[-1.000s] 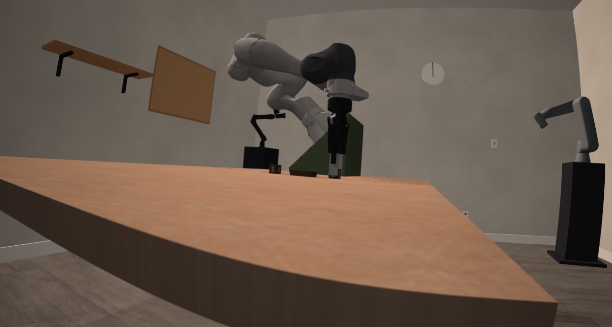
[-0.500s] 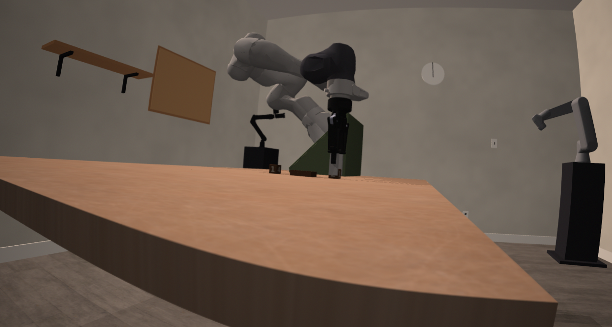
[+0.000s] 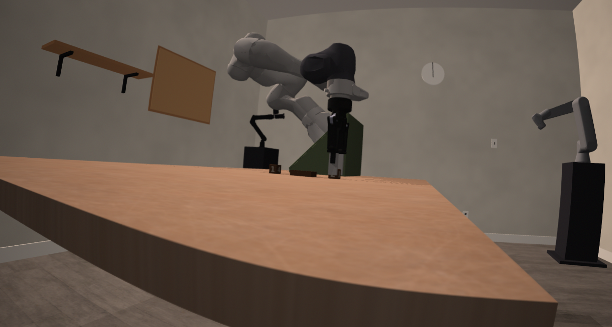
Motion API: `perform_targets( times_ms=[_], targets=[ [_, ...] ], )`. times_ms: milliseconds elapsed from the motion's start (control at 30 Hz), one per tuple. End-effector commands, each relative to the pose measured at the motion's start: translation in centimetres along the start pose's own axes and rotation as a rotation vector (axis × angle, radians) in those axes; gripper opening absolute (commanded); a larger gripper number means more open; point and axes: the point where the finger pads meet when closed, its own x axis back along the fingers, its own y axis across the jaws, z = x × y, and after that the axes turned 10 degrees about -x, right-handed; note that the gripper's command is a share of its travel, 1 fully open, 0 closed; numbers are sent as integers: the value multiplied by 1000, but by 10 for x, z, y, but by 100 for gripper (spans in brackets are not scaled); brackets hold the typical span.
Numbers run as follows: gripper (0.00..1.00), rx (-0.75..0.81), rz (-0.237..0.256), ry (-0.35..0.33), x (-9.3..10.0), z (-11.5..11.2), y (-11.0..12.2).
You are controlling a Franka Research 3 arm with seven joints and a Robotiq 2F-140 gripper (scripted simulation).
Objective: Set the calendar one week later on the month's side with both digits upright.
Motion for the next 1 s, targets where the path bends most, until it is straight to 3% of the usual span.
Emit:
perform_targets(
  times_ms=[0, 600, 967],
  targets=[
    [28, -8, -1, 3, -1, 1, 1],
    [28, -8, -1, 3, 6, 1, 1],
    [28, -8, -1, 3, 58, 1, 1]
  ],
)
